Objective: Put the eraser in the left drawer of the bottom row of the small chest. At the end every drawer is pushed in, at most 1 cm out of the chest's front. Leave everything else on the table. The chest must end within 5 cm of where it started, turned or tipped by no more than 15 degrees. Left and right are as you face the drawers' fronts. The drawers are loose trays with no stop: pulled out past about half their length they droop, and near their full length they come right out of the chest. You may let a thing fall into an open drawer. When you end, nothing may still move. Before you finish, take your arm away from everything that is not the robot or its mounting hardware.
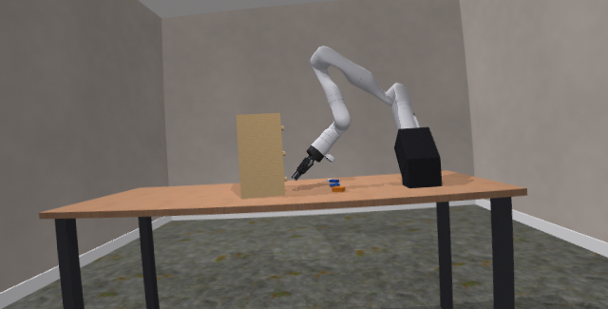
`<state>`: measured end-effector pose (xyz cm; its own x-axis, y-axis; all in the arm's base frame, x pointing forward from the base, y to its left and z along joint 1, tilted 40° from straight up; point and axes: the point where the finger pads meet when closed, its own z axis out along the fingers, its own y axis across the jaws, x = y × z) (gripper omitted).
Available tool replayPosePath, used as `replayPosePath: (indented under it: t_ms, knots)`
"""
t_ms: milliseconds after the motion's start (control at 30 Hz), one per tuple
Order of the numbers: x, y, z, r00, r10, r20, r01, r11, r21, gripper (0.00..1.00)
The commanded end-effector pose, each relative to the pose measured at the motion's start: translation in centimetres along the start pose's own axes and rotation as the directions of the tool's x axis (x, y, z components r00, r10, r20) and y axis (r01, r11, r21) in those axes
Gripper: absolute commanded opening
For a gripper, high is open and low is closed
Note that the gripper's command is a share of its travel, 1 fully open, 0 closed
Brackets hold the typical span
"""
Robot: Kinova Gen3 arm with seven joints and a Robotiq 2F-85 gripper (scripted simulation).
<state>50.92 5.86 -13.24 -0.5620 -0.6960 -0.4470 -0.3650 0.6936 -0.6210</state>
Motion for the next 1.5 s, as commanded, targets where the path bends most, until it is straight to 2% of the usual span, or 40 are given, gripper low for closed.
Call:
replayPosePath:
  t_ms: [0, 1167, 1467]
  knots:
    - [-0.1, 0.0, 0.1, 1.000, -0.006, -0.001, 0.006, 1.000, -0.003, 0.33]
    - [-0.3, 0.1, 0.2, 1.000, -0.005, 0.001, 0.005, 1.000, -0.003, 0.33]
    - [-1.2, 0.0, 0.9, 1.000, -0.004, 0.003, 0.004, 1.000, -0.002, 0.33]
